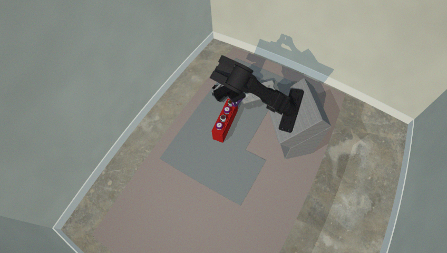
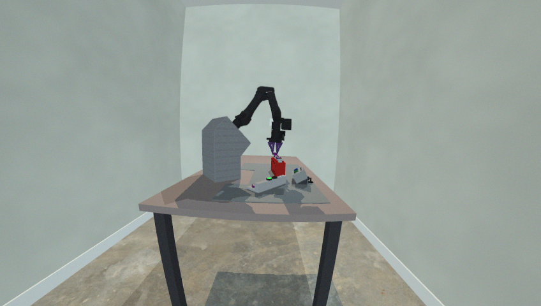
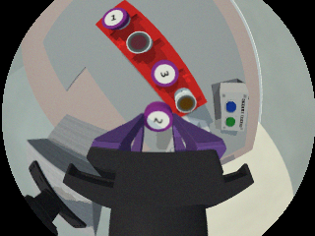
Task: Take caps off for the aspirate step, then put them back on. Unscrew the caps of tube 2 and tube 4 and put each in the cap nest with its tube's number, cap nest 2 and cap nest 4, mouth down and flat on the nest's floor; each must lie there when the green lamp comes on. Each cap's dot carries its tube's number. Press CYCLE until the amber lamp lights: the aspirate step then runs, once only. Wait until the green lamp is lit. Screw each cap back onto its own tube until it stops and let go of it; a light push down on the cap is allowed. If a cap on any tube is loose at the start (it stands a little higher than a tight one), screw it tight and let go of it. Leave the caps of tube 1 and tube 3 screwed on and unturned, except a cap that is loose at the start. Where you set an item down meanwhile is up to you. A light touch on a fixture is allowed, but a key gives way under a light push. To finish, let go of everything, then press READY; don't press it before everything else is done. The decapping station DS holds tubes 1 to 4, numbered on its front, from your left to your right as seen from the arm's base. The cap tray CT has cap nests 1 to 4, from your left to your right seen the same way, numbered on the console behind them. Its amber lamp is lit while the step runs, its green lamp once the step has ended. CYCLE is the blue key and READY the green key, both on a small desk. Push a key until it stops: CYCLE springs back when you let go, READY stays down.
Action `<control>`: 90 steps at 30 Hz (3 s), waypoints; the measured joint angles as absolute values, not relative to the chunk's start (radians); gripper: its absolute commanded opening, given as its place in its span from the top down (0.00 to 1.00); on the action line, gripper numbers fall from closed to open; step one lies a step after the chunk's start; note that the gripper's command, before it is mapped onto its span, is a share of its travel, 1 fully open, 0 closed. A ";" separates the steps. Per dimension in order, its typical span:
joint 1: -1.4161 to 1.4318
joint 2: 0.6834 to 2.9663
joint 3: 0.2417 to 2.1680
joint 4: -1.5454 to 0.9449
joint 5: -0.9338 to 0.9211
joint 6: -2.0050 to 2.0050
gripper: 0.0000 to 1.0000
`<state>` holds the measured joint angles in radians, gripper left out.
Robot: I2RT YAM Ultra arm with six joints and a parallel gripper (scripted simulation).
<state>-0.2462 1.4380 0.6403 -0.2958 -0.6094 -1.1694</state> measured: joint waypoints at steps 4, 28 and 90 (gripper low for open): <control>-0.122 1.355 0.646 -0.307 -0.561 -1.148 1.00; 0.121 1.356 0.702 -0.288 -0.395 -0.919 1.00; 0.136 1.390 0.713 -0.233 -0.379 -0.897 1.00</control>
<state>0.1356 1.3899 0.7132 -0.2325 -0.3794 -0.8974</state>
